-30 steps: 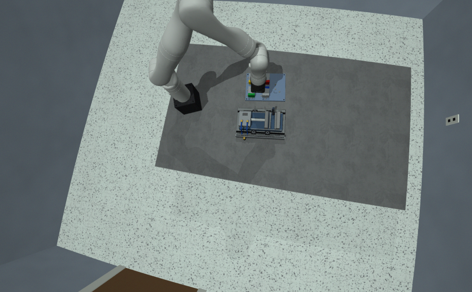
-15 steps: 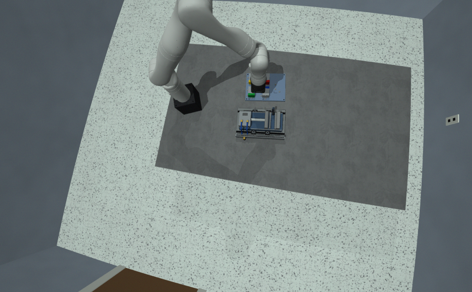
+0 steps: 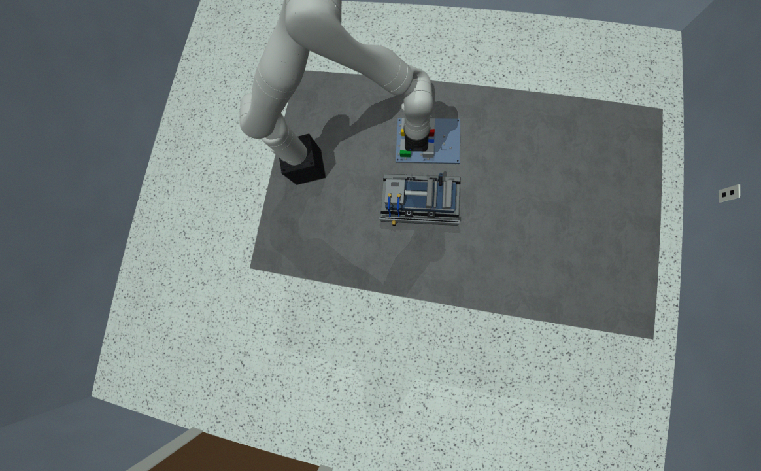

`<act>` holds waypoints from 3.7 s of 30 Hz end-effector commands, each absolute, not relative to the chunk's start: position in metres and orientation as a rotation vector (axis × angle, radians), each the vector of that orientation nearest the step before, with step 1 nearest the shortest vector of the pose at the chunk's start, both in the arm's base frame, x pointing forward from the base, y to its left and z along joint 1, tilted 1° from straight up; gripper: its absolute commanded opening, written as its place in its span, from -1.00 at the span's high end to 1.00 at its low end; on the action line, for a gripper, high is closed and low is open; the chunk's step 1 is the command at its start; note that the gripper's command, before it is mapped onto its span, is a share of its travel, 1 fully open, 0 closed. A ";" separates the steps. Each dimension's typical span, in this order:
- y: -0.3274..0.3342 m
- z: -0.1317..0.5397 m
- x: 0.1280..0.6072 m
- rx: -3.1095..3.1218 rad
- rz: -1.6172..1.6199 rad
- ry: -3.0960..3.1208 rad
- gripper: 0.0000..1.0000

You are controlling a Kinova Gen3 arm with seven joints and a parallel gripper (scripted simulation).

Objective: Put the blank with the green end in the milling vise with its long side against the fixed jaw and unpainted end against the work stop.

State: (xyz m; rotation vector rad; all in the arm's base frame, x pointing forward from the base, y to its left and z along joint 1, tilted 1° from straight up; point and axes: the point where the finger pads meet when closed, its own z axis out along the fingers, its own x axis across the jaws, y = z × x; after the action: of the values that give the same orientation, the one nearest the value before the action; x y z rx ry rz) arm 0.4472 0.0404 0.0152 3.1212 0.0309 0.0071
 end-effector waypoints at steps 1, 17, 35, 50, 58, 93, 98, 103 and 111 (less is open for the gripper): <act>0.041 0.016 0.448 3.121 0.010 0.031 -1.00; 0.041 0.016 0.448 3.121 0.010 0.031 -1.00; 0.041 0.016 0.448 3.121 0.010 0.031 -1.00; 0.041 0.016 0.448 3.121 0.010 0.031 -1.00; 0.041 0.016 0.448 3.121 0.010 0.031 -1.00; 0.085 0.091 0.446 3.122 0.009 0.026 -1.00; 0.088 0.095 0.444 3.120 -0.002 0.020 -1.00; 0.098 0.112 0.445 3.121 0.003 0.023 -1.00; 0.114 0.139 0.446 3.122 0.010 0.027 -1.00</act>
State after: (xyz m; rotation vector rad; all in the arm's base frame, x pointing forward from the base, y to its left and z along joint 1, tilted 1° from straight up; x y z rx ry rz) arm 0.4418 0.1071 0.1285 3.1175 0.0132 -0.0164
